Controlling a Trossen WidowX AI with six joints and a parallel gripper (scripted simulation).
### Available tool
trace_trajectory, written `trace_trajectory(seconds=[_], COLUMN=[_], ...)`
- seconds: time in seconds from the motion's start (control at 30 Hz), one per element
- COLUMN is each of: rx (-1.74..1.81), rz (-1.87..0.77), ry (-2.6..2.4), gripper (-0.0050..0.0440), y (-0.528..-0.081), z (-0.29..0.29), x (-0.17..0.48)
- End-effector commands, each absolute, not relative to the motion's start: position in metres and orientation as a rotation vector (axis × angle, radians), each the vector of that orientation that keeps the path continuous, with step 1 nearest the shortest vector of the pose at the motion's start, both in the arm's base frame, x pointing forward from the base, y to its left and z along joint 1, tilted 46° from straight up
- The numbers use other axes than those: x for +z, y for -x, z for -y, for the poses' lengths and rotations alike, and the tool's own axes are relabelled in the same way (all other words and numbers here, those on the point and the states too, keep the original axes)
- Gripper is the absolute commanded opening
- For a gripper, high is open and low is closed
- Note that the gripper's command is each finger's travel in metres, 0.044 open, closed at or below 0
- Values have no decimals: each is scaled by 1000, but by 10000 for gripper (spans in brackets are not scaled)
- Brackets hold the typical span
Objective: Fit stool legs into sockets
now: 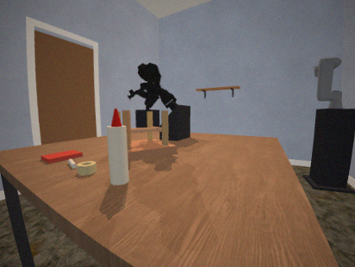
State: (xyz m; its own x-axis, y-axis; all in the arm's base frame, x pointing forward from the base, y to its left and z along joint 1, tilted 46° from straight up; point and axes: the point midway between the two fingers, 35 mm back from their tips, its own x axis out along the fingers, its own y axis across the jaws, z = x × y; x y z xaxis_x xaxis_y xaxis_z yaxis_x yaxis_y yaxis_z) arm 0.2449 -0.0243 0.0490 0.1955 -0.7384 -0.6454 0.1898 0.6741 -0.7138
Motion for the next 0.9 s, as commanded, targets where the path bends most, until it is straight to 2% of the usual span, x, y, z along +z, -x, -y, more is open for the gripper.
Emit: trace_trajectory(seconds=[0.0, 0.2, 0.4, 0.47, 0.87], rx=[-695, -691, -661, -661, -601], rz=[-1195, -1207, -1236, -1236, -1291], ry=[542, 555, 574, 574, 620], gripper=[0, 0, 0, 0, 0], y=[-248, -253, -314, -314, -428], z=[19, 18, 2, 2, -13], x=[55, 54, 59, 59, 42])
